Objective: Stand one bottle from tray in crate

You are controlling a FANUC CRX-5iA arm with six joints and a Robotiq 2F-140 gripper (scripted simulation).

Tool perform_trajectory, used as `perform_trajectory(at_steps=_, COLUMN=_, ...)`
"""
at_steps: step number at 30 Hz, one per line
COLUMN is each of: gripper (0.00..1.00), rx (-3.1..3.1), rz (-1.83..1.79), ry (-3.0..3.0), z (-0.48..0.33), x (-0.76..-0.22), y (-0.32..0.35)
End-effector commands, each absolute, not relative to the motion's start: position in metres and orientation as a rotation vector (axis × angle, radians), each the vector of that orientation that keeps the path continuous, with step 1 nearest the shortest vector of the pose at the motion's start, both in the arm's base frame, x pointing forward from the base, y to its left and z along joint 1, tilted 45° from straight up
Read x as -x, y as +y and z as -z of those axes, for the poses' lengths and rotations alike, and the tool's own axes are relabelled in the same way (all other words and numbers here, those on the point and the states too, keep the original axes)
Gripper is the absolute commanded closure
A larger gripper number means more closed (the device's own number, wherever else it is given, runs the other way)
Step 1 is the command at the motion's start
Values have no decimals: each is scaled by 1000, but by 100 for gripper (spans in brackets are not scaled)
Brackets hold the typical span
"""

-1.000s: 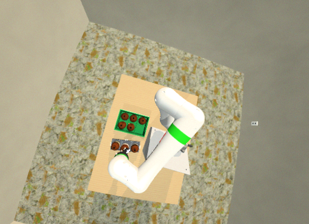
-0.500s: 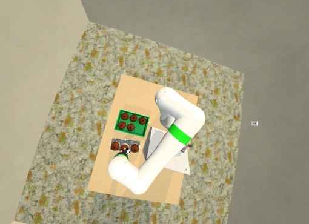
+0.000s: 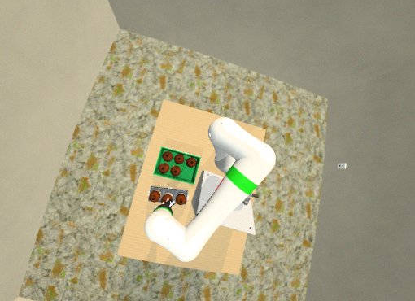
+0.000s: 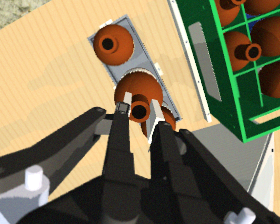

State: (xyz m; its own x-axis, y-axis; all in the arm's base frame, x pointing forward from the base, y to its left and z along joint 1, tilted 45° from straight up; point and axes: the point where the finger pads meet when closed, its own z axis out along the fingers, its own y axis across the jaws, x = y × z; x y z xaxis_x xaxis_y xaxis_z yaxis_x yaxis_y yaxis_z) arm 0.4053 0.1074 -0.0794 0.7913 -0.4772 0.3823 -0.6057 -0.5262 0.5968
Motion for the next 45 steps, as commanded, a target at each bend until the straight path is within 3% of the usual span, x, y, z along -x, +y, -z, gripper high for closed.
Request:
perform_trajectory(at_steps=1, gripper=100, rx=-2227, rz=-220, ry=-797, z=79, x=-405, y=108)
perform_trajectory(at_steps=45, gripper=100, rx=-2227, rz=-220, ry=-797, z=76, x=-406, y=111)
